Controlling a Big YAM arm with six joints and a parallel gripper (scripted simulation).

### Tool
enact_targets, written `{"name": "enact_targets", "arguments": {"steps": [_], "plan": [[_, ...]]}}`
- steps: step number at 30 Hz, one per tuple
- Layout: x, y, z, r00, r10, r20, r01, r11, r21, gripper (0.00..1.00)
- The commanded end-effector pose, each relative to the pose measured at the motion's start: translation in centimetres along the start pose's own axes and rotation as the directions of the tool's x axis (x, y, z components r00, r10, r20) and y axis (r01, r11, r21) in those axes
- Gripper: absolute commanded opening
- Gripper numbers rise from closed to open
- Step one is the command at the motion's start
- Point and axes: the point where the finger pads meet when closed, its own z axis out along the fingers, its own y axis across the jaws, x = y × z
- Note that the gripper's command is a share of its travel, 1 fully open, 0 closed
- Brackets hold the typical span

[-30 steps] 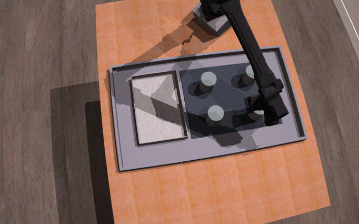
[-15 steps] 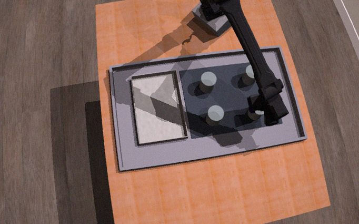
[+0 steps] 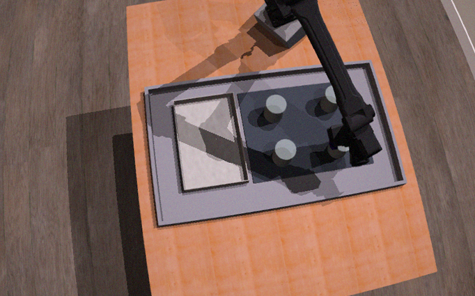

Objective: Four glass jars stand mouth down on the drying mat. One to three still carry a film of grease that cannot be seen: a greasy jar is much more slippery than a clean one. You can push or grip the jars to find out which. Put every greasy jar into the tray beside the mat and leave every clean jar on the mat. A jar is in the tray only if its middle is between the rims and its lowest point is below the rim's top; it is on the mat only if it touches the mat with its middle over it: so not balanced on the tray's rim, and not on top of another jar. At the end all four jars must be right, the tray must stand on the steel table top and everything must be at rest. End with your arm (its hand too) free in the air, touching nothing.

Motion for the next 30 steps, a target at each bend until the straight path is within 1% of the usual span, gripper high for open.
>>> {"name": "enact_targets", "arguments": {"steps": [1,12,14,29,30], "plan": [[-0.2,-0.1,-0.6,1.0,-0.002,0.0,0.002,1.0,-0.001,0.0],[-0.2,-0.1,-3.5,1.0,-0.002,0.0,0.002,1.0,-0.001,0.0],[-0.2,-0.1,-3.5,1.0,-0.002,0.0,0.002,1.0,-0.001,0.0],[-0.2,-0.1,-7.5,1.0,-0.002,0.0,0.002,1.0,-0.001,0.0],[-0.2,-0.1,-7.5,1.0,-0.002,0.0,0.002,1.0,-0.001,0.0]]}}
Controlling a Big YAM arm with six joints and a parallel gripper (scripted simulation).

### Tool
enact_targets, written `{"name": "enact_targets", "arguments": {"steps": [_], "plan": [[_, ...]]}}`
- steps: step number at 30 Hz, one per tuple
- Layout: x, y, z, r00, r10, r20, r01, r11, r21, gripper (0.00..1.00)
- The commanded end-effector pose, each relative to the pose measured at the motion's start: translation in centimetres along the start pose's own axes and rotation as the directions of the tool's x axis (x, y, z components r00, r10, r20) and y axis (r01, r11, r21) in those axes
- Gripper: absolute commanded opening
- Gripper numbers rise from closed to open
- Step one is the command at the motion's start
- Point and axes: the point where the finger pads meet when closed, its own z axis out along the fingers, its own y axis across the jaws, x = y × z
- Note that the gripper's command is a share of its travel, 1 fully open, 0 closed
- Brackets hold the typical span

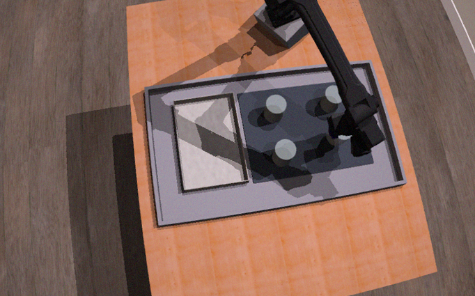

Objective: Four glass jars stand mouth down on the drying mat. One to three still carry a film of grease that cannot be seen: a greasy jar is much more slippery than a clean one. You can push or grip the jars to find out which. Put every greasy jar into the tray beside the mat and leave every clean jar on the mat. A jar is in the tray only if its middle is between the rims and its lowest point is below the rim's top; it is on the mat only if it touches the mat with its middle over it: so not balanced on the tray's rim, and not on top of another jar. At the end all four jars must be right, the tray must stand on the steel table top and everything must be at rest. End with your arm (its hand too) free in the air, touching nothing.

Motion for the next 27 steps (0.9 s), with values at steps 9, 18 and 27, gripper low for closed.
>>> {"name": "enact_targets", "arguments": {"steps": [9,18,27], "plan": [[-2.6,0.3,-6.0,0.996,0.03,0.081,-0.028,0.999,-0.023,0.0],[-2.4,0.2,-7.8,0.996,0.03,0.081,-0.028,0.999,-0.023,0.0],[-2.3,0.2,-9.7,0.996,0.03,0.081,-0.028,0.999,-0.023,0.0]]}}
